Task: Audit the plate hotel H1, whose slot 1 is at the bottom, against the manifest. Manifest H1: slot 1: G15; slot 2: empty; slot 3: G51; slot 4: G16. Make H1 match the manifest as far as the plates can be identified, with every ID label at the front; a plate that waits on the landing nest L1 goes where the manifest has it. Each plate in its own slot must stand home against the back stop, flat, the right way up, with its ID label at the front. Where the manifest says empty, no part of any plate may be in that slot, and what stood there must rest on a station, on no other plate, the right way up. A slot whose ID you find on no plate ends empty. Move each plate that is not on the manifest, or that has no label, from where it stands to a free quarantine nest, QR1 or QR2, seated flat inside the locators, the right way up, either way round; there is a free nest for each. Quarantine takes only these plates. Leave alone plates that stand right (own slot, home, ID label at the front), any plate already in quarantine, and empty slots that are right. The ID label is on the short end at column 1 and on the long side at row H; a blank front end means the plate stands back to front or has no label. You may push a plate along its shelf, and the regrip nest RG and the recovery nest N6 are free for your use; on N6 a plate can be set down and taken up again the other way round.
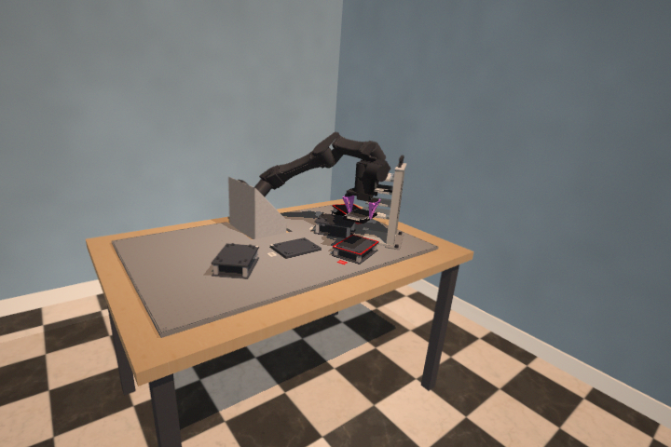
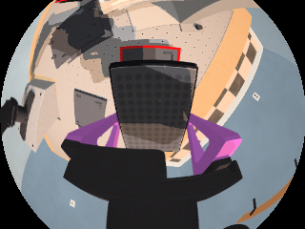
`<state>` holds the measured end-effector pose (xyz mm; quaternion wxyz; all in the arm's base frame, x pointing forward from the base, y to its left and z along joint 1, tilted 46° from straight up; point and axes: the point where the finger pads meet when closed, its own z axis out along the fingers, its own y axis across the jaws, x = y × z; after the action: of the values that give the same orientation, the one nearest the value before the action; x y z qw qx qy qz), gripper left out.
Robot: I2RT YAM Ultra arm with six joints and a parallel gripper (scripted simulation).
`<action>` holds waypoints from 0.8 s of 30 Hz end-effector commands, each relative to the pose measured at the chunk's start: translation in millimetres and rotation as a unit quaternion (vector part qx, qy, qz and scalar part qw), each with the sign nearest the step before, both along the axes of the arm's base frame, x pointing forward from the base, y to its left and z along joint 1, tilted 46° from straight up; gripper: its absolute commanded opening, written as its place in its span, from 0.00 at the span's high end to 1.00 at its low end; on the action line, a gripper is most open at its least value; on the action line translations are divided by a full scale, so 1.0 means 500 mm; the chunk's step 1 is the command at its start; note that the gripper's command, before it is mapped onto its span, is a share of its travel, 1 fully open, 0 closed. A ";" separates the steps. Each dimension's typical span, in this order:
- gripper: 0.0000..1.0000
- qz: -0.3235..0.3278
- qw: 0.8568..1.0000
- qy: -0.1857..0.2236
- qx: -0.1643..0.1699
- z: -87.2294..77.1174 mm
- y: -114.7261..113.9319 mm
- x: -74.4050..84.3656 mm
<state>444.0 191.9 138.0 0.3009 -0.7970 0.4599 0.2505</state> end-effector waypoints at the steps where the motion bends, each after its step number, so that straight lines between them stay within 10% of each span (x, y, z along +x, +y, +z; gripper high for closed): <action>1: 0.14 -0.007 1.000 0.028 -0.002 -0.020 -0.003 -0.007; 24: 0.14 -0.014 1.000 0.011 0.002 -0.047 0.043 -0.010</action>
<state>430.1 224.7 102.5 0.2826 -0.7947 0.4638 0.2711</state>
